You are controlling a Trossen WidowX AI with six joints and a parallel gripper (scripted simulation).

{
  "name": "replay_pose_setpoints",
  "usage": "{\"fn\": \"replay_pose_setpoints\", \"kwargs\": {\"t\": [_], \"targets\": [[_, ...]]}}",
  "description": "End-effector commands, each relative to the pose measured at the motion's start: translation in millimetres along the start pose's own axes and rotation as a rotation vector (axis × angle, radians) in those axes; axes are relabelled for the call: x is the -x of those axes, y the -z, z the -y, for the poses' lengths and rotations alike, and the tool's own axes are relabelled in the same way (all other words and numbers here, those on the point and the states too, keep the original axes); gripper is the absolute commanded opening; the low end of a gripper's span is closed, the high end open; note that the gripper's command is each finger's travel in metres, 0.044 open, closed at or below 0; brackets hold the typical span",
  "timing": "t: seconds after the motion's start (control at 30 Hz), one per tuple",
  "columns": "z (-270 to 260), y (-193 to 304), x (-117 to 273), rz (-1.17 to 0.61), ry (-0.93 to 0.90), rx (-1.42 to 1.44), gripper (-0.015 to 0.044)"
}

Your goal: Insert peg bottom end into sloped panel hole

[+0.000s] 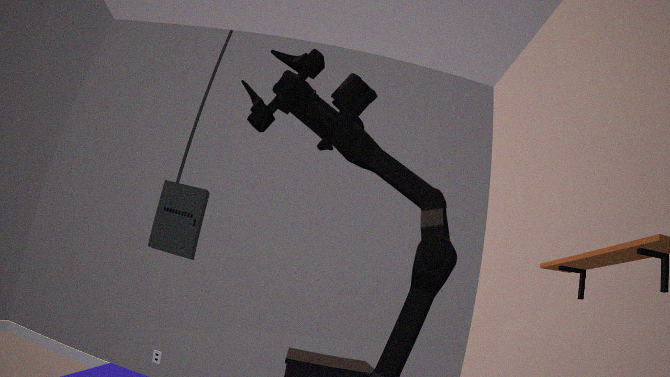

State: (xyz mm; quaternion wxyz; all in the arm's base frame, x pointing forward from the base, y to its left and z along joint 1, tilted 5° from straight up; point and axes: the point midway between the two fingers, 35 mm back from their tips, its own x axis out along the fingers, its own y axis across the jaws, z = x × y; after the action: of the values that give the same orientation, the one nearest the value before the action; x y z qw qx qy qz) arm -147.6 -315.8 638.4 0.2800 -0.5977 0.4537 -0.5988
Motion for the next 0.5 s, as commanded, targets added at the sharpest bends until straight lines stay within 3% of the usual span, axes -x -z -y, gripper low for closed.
{"fn": "replay_pose_setpoints", "kwargs": {"t": [0.0,0.47], "targets": [[-0.2,-0.3,-0.1,0.001,-0.001,-0.001,0.0426],[-32.9,-44.5,-10.1,0.095,-0.086,-0.186,0.0440]]}}
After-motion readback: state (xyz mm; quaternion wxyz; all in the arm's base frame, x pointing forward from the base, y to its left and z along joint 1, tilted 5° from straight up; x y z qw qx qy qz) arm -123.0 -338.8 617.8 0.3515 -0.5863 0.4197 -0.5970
